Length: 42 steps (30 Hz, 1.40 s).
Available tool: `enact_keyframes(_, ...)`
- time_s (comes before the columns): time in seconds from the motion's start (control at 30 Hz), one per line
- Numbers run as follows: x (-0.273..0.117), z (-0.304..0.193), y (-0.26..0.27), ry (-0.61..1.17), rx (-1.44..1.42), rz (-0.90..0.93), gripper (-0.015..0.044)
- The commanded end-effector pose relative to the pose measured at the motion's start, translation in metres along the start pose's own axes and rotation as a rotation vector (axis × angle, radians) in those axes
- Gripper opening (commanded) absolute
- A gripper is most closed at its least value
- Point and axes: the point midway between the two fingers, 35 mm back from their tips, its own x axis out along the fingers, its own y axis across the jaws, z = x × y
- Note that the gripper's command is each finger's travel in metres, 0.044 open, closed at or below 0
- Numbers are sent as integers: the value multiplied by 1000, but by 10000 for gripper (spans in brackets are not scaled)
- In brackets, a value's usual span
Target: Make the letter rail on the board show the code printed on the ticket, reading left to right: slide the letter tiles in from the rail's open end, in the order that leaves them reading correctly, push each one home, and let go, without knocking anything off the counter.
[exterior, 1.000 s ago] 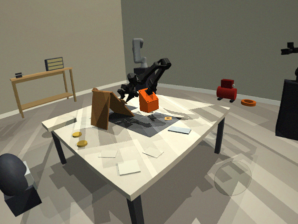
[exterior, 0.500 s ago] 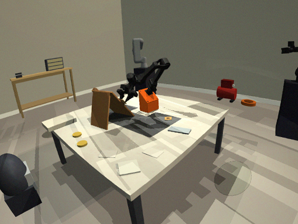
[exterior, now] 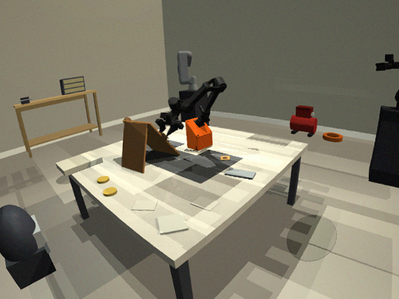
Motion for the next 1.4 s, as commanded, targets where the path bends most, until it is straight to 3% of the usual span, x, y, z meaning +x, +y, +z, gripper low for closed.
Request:
enact_keyframes(0.0, 1, -1, -2, 3, -1, 3, 0)
enact_keyframes(1.37, 0, 0, -21, 3, -2, 3, 0)
